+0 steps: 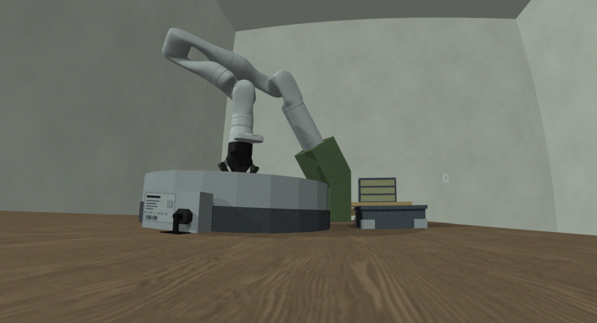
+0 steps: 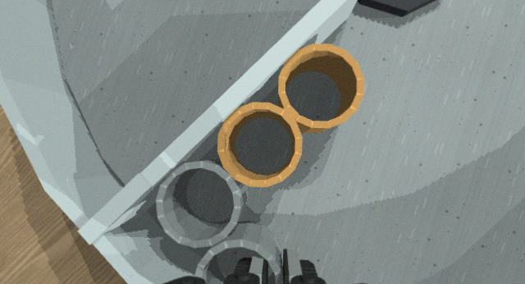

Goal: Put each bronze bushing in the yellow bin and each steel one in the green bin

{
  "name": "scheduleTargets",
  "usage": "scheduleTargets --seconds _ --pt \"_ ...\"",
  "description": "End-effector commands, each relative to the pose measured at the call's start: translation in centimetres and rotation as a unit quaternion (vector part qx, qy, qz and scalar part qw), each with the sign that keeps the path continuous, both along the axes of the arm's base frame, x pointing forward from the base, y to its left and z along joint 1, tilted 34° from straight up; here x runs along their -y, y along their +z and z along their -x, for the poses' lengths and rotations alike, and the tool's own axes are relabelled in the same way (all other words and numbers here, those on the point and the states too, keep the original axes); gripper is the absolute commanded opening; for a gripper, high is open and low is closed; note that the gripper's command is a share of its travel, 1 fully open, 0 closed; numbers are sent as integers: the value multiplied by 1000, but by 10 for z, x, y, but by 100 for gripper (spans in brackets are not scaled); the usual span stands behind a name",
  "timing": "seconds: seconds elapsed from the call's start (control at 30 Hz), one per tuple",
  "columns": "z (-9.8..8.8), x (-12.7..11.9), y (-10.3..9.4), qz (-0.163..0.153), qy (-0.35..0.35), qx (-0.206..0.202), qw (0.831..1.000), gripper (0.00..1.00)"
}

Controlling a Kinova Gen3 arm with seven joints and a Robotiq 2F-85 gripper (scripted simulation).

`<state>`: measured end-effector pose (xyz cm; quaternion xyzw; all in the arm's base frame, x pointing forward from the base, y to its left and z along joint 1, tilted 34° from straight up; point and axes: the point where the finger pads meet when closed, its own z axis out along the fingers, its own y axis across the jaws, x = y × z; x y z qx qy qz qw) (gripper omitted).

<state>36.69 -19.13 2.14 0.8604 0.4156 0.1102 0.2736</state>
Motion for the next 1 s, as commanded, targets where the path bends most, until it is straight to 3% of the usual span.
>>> scheduleTargets --seconds 0.0,0.97 --pt "0 0 1 0 0 0 1000 0" --pt "4 -4 8 0 0 0 1000 0"
